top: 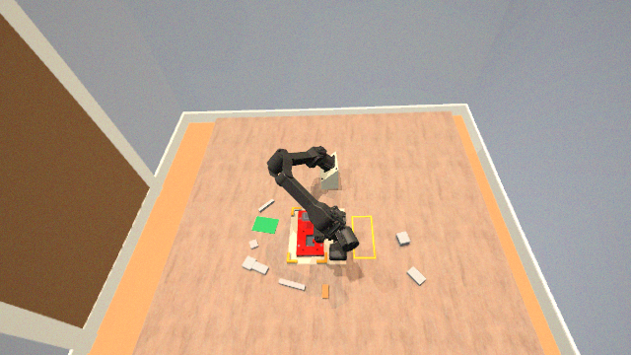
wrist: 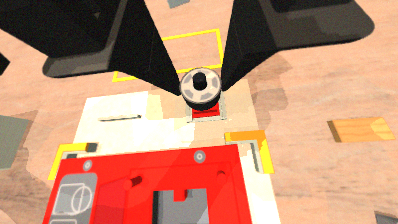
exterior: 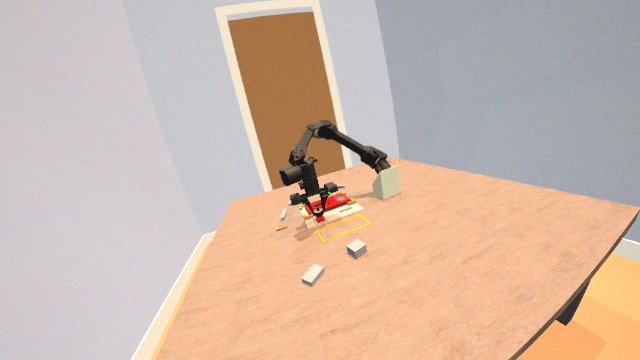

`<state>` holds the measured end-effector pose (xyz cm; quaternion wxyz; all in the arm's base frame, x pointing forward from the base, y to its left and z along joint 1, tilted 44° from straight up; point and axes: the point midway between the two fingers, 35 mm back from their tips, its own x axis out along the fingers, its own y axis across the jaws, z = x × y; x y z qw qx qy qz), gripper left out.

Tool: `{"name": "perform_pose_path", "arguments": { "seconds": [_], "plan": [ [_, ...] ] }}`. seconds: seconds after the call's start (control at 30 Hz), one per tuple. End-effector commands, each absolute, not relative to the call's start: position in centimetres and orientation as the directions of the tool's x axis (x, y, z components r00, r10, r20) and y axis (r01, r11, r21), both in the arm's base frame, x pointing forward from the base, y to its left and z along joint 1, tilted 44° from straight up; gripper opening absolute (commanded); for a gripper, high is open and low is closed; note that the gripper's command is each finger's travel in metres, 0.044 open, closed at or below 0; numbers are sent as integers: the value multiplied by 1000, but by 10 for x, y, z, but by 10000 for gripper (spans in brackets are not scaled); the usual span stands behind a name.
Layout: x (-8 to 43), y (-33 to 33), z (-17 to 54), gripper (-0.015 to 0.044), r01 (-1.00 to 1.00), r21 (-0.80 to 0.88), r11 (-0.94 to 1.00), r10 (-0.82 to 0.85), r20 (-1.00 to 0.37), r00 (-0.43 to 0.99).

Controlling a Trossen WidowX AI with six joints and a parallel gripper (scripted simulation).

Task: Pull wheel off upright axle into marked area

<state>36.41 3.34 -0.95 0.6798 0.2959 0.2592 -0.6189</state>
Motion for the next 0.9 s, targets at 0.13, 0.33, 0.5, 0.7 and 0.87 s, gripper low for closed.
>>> {"name": "perform_pose_path", "arguments": {
  "seconds": [0.13,0.33,0.5,0.7,0.87],
  "plan": [
    [363,41,-4,0,994,84,68,-685,-720,107],
    [363,42,-2,0,994,84,68,-685,-720,108],
    [363,43,-1,0,994,84,69,-685,-720,108],
    [363,45,0,0,994,84,70,-685,-720,109],
    [362,46,1,0,994,84,70,-685,-720,109]
  ]
}}
